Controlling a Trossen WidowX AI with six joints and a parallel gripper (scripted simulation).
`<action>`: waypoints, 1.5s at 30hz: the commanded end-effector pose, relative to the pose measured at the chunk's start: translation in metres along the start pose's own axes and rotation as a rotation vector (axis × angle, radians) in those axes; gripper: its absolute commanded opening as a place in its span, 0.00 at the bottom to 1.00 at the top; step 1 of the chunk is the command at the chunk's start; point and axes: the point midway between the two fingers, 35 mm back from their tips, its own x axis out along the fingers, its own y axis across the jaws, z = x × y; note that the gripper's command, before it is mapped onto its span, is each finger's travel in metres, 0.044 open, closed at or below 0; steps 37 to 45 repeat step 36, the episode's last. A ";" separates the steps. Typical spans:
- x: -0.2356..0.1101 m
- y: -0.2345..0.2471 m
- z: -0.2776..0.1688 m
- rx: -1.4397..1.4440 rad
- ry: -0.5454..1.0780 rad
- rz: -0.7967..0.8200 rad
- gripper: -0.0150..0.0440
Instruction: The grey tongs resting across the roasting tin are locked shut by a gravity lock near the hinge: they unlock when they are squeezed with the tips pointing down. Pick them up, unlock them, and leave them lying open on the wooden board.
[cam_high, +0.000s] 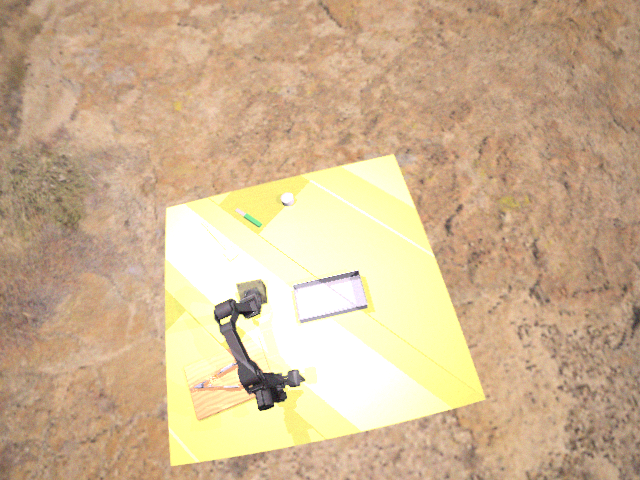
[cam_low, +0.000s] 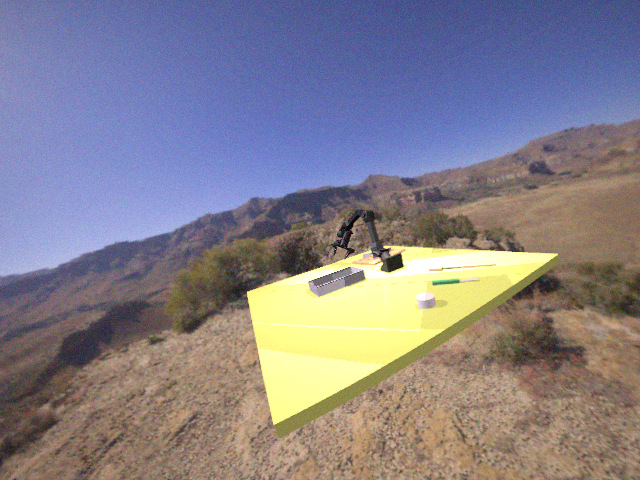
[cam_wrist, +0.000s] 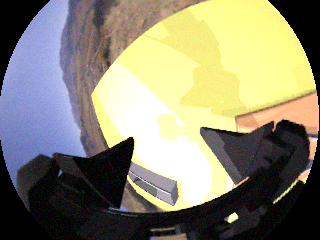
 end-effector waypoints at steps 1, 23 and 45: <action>0.006 0.042 -0.023 -0.134 0.073 0.128 1.00; -0.046 0.185 -0.219 -0.721 0.639 0.730 1.00; -0.166 0.186 -0.350 -1.206 1.046 1.152 1.00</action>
